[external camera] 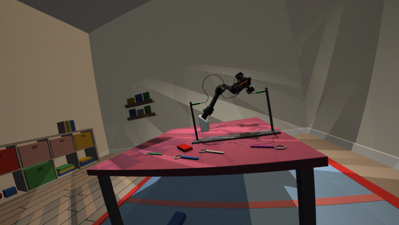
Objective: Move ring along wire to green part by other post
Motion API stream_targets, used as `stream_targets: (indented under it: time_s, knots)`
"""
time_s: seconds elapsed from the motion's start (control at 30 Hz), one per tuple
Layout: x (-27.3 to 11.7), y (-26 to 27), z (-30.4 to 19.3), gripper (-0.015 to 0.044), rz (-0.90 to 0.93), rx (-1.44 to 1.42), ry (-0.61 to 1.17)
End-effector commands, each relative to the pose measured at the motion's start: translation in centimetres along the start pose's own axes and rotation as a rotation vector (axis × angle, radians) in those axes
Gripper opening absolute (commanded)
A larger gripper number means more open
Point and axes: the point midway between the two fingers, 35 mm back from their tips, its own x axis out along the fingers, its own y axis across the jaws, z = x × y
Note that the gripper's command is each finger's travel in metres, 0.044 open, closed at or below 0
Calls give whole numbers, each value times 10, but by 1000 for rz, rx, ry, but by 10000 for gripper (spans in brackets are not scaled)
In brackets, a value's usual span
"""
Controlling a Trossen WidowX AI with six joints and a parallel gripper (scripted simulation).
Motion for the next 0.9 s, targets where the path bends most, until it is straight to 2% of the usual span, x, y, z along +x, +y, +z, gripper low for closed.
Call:
stream_targets:
  time_s: [0.0,0.87]
  knots:
    - [1,-7,1,-150,-6,-19,-2]
    - [-13,-83,18,-150,-249,-455,26]
